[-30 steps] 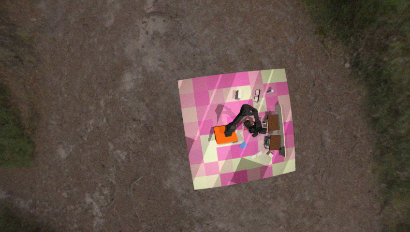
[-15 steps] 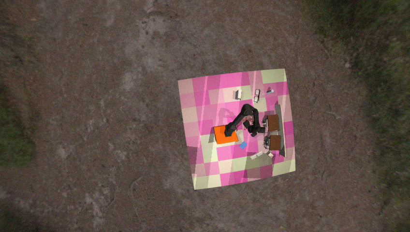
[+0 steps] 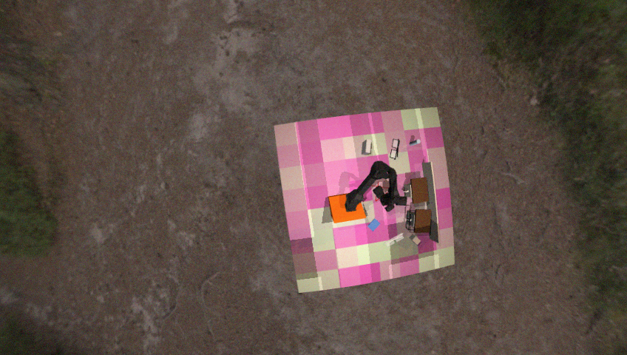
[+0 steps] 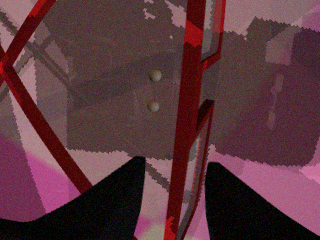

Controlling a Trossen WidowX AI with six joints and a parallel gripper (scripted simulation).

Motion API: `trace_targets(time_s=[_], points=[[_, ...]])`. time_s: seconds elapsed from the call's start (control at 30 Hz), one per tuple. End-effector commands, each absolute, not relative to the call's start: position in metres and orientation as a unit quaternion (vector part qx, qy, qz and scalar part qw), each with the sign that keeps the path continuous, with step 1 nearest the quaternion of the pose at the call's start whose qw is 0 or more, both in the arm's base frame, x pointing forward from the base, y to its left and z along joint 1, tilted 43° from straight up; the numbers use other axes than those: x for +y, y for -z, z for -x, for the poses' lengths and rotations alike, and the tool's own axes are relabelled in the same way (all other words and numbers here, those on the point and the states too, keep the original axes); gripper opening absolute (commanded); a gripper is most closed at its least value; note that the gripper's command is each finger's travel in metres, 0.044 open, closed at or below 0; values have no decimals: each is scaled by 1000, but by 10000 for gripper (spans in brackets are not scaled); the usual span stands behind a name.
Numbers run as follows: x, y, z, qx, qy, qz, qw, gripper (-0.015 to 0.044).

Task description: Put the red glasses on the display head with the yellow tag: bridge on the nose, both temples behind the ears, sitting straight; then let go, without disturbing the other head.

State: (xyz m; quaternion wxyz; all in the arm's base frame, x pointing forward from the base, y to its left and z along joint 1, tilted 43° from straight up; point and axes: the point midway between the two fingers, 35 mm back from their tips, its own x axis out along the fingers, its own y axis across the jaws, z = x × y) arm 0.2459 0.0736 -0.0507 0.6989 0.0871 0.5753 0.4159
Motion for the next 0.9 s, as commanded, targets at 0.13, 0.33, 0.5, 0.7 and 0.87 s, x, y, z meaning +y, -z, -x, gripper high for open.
trace_targets(time_s=[0.13,0.33,0.5,0.7,0.87], points=[[74,51,-246,575,-416,-87,699,87],[74,51,-246,575,-416,-87,699,47],[74,51,-246,575,-416,-87,699,13],[74,51,-246,575,-416,-87,699,0],[69,47,-247,576,-415,-87,699,0]])
